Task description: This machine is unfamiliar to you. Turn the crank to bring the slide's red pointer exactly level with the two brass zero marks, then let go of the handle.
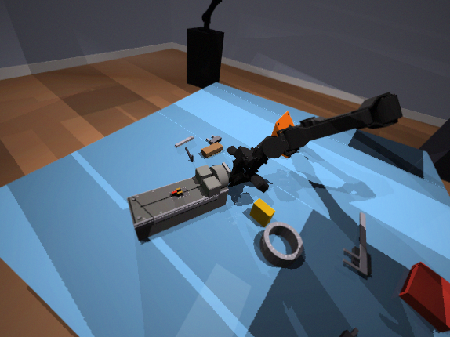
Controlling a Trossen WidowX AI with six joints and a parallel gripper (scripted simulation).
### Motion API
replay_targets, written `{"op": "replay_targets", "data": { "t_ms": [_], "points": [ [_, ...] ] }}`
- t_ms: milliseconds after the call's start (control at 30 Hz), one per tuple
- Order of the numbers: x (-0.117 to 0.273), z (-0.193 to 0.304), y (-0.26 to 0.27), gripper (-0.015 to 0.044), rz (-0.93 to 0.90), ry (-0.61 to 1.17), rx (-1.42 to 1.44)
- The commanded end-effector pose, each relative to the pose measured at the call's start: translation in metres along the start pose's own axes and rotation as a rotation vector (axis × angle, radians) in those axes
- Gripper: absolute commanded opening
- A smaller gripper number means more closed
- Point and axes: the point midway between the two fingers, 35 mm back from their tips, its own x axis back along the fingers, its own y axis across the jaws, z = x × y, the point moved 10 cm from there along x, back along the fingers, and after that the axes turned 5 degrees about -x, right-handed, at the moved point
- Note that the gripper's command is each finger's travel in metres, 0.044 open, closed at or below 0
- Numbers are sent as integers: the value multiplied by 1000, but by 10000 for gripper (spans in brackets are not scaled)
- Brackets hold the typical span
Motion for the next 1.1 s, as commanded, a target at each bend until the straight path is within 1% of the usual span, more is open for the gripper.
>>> {"op": "replay_targets", "data": {
  "t_ms": [0,1067],
  "points": [
    [0,0,7,0,-22,7,13],
    [3,-1,16,0,-23,7,13]
  ]
}}
